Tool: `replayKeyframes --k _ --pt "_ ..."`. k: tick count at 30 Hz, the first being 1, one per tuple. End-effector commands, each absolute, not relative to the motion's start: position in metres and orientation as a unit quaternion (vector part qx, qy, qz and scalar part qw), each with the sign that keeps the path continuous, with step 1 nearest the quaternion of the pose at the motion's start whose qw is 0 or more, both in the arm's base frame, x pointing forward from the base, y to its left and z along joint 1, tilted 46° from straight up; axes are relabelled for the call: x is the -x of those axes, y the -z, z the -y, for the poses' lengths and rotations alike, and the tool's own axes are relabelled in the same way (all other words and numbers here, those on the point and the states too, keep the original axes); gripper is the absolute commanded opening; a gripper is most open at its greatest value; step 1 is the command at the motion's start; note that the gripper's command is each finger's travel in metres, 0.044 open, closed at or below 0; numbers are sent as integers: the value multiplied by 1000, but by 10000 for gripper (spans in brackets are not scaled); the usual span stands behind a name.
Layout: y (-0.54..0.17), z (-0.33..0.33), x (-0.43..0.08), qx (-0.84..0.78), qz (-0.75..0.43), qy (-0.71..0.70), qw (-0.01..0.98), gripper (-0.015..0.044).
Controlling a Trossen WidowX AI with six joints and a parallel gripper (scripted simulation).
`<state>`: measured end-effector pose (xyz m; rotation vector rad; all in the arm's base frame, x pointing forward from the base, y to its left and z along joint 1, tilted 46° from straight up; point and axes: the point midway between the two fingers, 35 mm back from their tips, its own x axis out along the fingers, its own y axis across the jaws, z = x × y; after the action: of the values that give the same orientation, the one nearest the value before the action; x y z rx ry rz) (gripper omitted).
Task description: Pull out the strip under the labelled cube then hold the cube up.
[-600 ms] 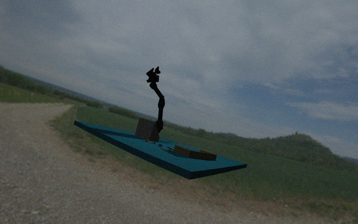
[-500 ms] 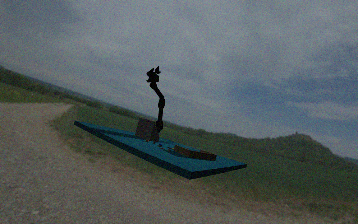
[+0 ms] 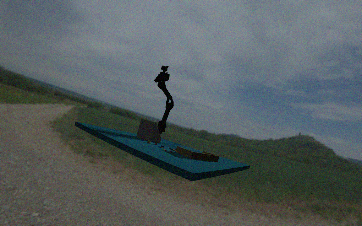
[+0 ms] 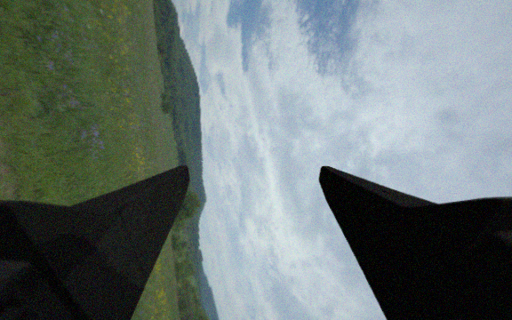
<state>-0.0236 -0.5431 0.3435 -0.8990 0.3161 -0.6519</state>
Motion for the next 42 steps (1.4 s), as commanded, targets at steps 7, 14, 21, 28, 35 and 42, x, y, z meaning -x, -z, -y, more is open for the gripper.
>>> replayKeyframes --k 7,14,21,28,35,42 --pt "-276 494 -126 195 -94 218 952 400" --pt "-222 423 -216 27 -97 136 986 400" --pt "-166 328 -278 -145 -136 55 978 400" --pt "-113 222 -304 -295 -206 -11 933 400" --pt "-74 138 -299 -392 -277 -47 876 400" --pt "-74 138 -299 -392 -277 -47 876 400"
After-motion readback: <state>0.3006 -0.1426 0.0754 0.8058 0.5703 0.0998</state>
